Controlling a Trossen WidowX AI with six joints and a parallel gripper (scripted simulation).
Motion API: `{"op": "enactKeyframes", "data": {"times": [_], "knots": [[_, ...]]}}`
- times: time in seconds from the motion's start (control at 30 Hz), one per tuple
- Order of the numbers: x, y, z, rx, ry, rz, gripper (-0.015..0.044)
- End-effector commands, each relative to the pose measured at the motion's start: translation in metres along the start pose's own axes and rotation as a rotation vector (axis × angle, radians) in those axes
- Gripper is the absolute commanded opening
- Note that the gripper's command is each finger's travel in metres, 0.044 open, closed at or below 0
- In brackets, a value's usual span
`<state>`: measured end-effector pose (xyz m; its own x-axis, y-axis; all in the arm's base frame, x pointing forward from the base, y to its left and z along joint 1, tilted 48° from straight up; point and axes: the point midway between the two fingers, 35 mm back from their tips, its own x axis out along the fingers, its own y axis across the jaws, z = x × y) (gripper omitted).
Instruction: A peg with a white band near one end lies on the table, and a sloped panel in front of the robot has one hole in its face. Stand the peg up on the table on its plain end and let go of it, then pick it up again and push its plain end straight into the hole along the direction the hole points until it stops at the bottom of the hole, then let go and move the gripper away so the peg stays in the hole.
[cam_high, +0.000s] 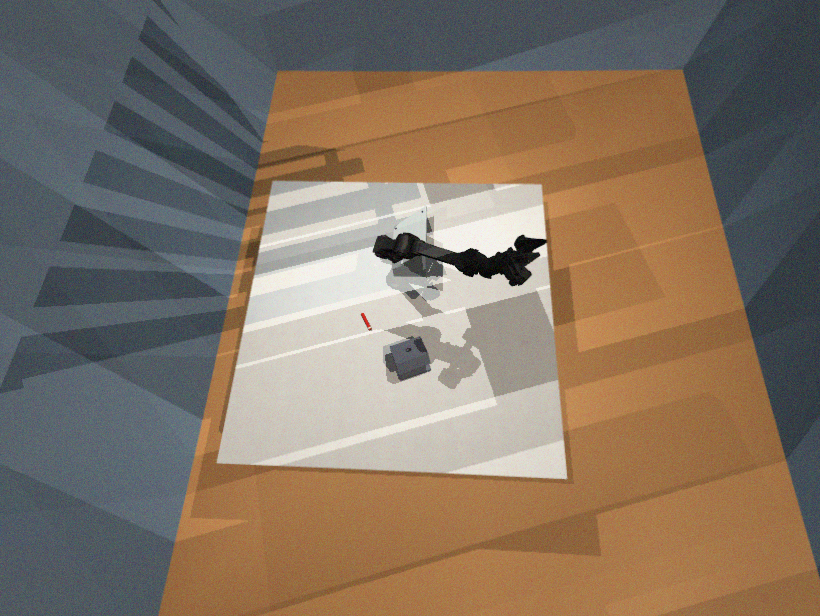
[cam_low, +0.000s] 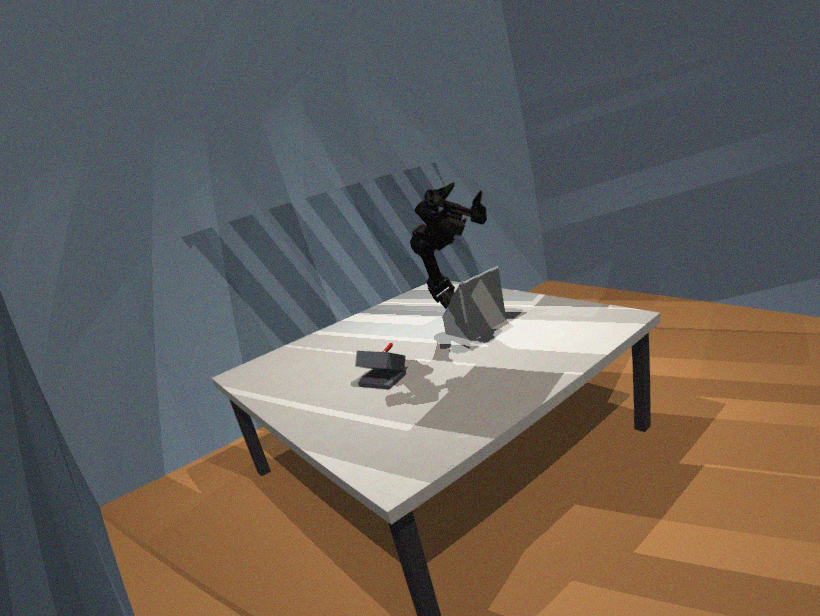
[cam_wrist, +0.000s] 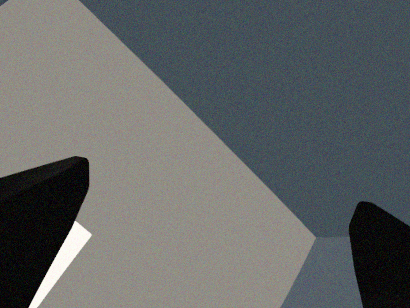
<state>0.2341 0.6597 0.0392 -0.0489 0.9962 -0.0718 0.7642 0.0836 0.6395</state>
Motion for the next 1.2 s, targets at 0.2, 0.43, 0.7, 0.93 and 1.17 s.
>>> {"op": "enactKeyframes", "data": {"times": [0.2, 0.43, 0.7, 0.93, 1.17], "knots": [[-0.019, 0.027, 0.026, -0.094, -0.129, 0.028, 0.0440], [-0.049, 0.057, 0.058, -0.213, -0.298, 0.038, 0.0440], [-0.092, 0.086, 0.091, -0.346, -0.493, 0.009, 0.0440], [-0.136, 0.107, 0.117, -0.456, -0.661, -0.052, 0.0440], [-0.184, 0.122, 0.138, -0.558, -0.820, -0.145, 0.0440]]}}
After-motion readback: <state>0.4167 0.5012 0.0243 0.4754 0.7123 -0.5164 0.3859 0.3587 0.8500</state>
